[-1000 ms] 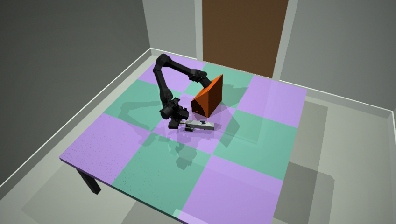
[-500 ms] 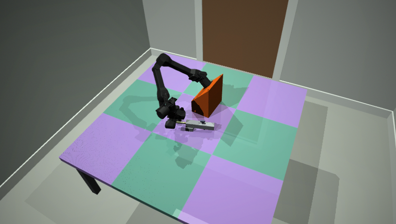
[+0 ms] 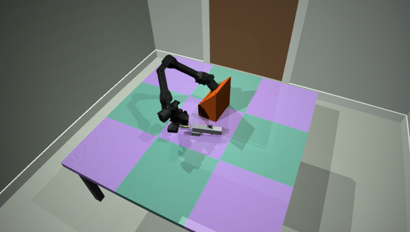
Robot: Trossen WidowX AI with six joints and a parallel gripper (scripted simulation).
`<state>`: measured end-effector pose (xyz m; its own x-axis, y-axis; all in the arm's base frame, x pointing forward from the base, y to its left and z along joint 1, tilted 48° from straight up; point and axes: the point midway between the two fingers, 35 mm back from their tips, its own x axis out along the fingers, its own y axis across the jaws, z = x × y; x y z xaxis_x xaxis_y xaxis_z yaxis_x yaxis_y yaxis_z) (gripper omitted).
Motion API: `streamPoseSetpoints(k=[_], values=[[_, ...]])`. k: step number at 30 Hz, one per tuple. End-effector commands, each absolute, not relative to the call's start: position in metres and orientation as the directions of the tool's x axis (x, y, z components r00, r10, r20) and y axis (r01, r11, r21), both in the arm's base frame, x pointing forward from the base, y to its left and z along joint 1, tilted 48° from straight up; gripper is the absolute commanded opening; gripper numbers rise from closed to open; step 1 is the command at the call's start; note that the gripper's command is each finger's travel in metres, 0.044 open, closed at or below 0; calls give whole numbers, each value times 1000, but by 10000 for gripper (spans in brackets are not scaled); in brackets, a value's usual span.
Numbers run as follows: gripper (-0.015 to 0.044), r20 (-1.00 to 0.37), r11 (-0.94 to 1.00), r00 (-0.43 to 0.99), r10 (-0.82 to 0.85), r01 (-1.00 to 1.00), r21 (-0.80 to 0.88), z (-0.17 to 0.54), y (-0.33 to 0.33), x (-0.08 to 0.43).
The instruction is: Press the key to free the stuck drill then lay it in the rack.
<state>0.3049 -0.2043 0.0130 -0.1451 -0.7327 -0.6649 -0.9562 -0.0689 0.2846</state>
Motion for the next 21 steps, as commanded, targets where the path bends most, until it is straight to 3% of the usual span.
streamPoseSetpoints(k=[1, 21], values=[[0, -664, -71, -138, -734, -958, 278, 20, -208, 308], [0, -664, -71, -138, -735, -958, 278, 29, -208, 309]])
